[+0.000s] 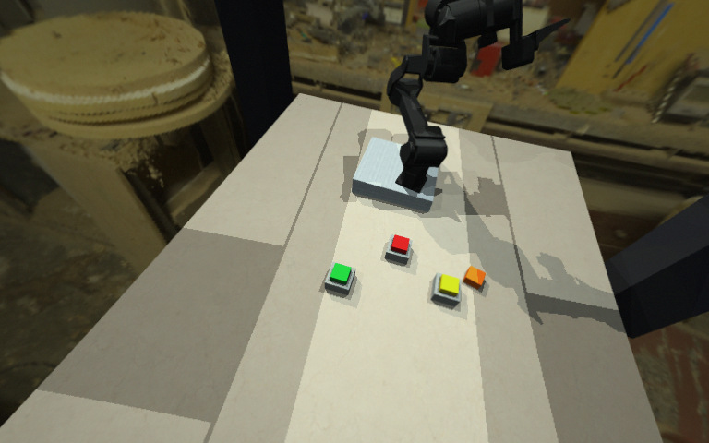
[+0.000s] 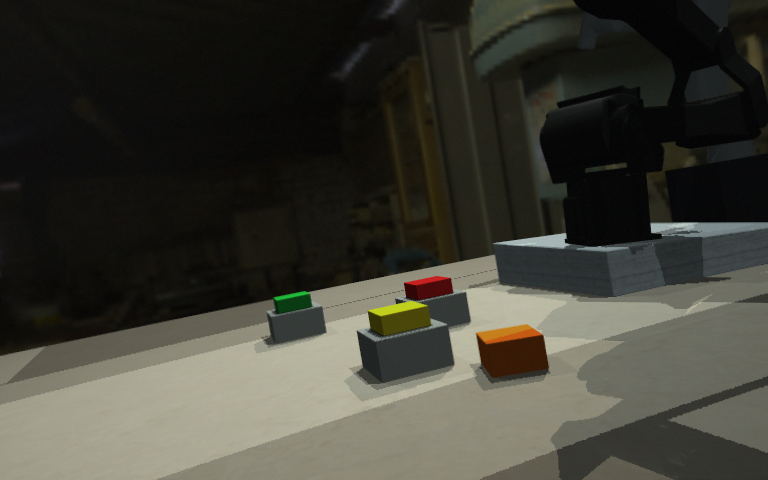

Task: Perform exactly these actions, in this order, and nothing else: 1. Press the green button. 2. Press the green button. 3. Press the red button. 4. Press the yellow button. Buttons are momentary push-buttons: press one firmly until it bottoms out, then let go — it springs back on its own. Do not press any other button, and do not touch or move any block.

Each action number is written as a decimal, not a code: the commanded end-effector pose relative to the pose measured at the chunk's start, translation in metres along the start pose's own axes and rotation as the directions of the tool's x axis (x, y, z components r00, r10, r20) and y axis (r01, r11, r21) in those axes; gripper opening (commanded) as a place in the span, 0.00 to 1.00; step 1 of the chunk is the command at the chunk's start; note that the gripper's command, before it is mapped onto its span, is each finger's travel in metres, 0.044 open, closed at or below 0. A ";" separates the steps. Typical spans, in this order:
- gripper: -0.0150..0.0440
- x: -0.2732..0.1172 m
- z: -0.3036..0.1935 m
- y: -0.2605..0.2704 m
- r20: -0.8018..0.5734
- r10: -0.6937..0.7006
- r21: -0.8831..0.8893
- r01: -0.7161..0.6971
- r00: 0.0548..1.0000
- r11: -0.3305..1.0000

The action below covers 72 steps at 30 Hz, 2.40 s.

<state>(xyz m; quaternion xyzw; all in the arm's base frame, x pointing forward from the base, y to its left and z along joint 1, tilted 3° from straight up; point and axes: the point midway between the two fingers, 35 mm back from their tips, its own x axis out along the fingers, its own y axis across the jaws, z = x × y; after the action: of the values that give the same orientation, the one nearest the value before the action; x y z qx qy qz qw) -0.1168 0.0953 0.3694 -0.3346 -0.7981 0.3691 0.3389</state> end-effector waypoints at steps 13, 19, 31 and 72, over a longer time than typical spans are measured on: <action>0.93 -0.023 -0.190 0.027 -0.530 0.098 0.527 0.237 0.842 0.816; 0.93 -0.067 -0.263 0.064 -0.720 0.254 0.622 0.438 0.646 0.649; 0.93 -0.204 -0.333 0.168 -0.733 0.673 0.447 0.816 0.100 0.366; 0.44 -0.427 -0.140 0.322 0.504 0.822 -0.210 0.886 -0.265 0.415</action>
<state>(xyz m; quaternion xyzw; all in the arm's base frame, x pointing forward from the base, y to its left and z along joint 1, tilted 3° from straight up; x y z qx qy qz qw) 0.3157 -0.0254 0.0511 0.0614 -0.7163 -0.0854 -0.6898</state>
